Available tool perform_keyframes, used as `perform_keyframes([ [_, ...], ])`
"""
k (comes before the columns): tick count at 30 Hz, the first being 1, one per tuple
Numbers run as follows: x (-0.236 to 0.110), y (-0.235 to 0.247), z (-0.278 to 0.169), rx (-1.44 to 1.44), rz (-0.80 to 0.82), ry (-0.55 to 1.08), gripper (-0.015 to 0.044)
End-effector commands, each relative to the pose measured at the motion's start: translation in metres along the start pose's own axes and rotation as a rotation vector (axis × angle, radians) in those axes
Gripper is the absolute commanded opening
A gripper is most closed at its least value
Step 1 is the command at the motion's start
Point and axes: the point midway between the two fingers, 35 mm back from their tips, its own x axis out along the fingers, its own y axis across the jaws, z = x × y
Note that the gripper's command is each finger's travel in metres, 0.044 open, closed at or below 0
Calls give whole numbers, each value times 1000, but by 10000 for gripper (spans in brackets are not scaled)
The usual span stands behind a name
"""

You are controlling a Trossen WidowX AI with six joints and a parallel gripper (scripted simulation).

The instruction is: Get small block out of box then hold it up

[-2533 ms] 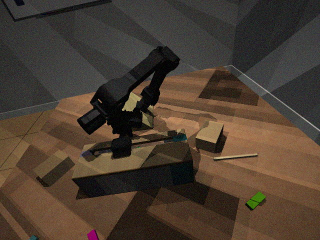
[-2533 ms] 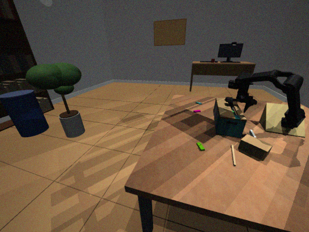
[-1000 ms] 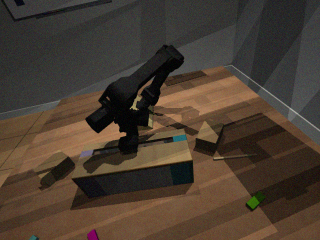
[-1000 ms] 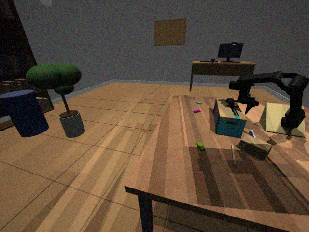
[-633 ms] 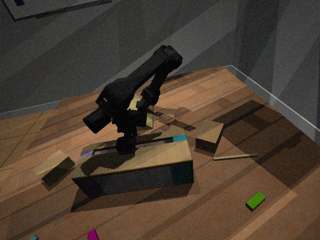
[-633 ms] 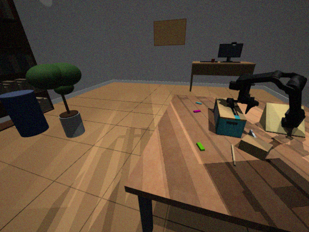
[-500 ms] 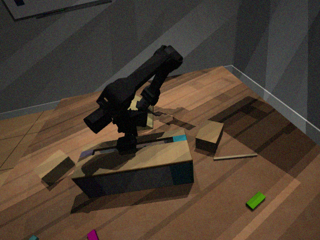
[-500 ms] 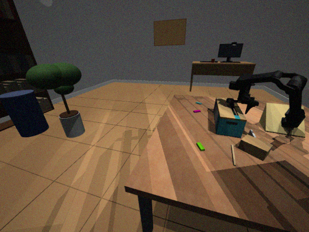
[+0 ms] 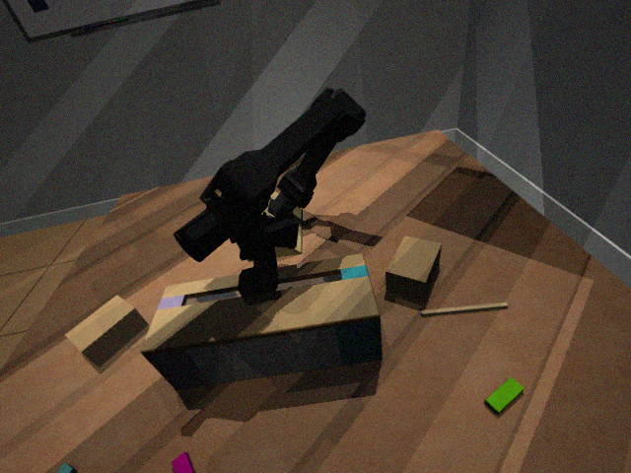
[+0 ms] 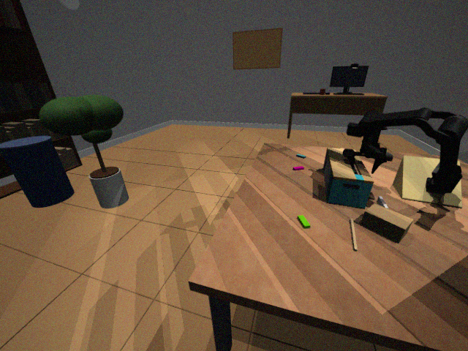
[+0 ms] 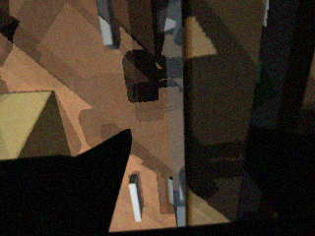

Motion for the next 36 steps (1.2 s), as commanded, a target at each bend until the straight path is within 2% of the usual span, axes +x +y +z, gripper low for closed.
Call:
perform_keyframes([
  [1,2,1,5,12,1,-10,400],
  [19,1,1,1,12,1,-10,400],
  [36,3,1,17,13,1,-11,400],
])
